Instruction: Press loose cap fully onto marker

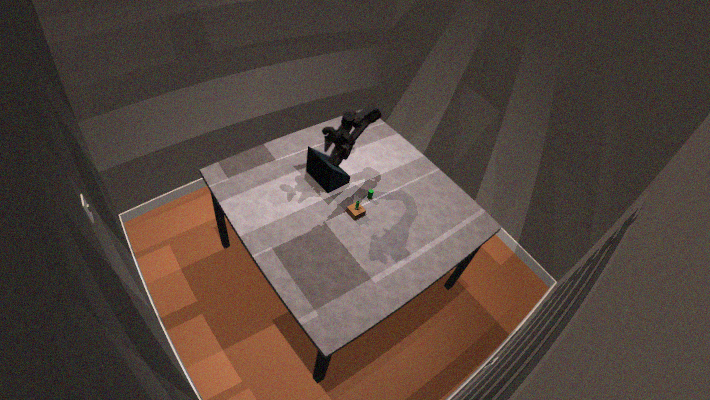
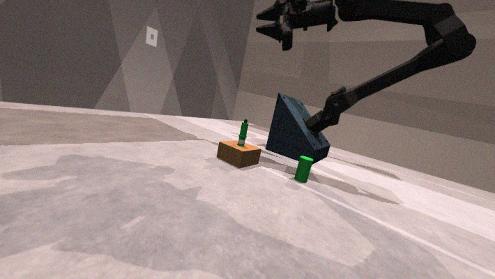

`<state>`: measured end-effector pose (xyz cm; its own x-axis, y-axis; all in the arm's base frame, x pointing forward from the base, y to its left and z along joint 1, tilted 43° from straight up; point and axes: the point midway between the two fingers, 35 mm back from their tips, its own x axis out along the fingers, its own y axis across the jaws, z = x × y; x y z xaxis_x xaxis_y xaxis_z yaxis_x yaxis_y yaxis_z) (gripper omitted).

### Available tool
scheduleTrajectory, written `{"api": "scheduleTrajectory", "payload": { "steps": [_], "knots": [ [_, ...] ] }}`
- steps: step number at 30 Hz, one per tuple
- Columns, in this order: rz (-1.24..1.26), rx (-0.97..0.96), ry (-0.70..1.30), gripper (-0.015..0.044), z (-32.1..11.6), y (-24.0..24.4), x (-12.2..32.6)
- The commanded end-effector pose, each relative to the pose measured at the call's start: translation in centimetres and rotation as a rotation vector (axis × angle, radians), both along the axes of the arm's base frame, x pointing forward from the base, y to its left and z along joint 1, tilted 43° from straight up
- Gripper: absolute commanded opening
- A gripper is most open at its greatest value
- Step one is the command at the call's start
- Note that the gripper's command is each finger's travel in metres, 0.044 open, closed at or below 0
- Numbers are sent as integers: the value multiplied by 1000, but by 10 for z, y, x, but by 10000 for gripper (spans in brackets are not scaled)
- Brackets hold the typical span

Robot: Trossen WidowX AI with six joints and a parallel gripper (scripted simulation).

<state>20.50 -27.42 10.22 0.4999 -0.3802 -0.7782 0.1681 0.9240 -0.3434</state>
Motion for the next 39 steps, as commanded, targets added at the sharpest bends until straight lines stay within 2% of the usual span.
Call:
{"api": "scheduleTrajectory", "payload": {
  "steps": [1,7,11,17,20,29,33,39],
  "knots": [
    [54,222,-5,240,-12,55,34],
    [95,550,81,240,-25,143,60],
    [111,761,211,240,-28,208,70],
    [29,1033,473,240,-20,297,62],
    [-78,1152,663,240,-12,338,41],
    [-108,1173,709,240,-9,348,35],
    [-107,1174,709,240,-32,369,31],
    [-107,1175,709,240,-41,379,29]
  ]
}}
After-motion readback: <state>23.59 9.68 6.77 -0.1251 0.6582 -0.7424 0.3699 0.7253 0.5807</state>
